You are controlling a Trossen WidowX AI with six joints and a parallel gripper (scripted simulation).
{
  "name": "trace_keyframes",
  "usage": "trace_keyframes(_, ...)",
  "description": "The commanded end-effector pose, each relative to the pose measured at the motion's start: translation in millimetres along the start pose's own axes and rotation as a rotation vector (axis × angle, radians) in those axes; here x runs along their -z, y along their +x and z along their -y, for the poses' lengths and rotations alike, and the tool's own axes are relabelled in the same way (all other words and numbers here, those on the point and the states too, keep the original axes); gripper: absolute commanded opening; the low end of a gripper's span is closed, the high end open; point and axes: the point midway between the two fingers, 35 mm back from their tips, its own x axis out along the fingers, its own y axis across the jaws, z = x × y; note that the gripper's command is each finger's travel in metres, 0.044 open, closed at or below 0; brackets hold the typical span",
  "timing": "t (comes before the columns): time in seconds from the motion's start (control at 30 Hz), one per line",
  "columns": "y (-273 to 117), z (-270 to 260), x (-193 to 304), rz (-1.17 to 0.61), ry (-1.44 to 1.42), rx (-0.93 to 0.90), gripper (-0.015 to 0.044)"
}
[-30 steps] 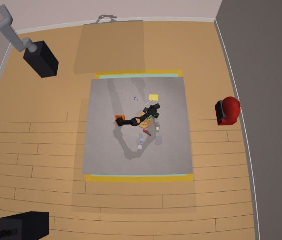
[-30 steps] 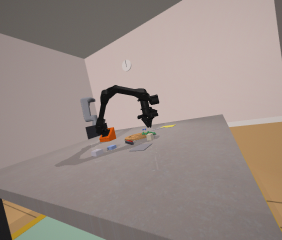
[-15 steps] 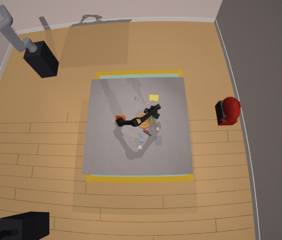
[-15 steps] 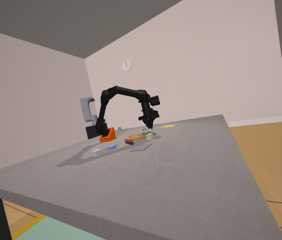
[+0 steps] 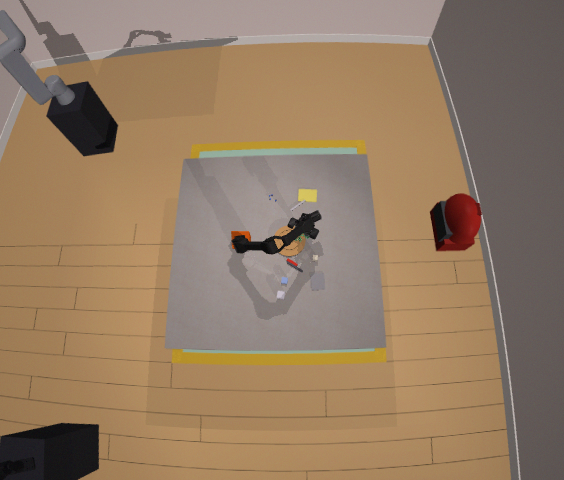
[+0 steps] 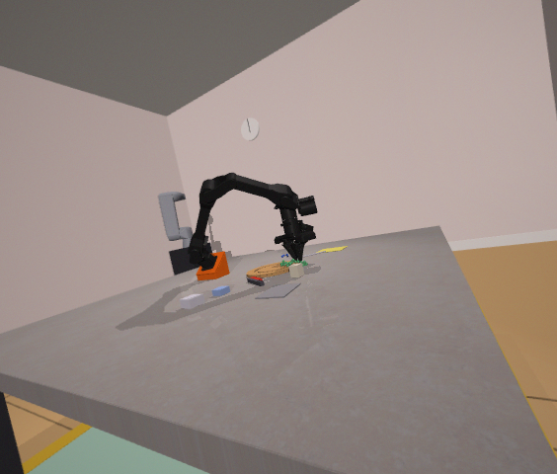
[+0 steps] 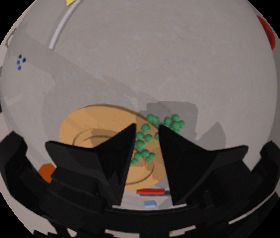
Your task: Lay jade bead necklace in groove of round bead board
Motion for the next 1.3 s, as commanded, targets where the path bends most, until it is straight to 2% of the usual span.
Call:
trace_keyframes(0.0, 3.5, -2.1, 0.8, -0.006, -0.011, 0.001, 0.0120)
trace_keyframes(0.53, 1.7, -0.1, 0.4, -0.001, 0.000, -0.001, 0.0000)
trace_keyframes(0.83, 1.2, -0.1, 0.4, -0.001, -0.001, -0.001, 0.0000)
trace_keyframes(1.27, -23.0, -2.2, 0.4, -0.005, -0.011, 0.001, 0.0000)
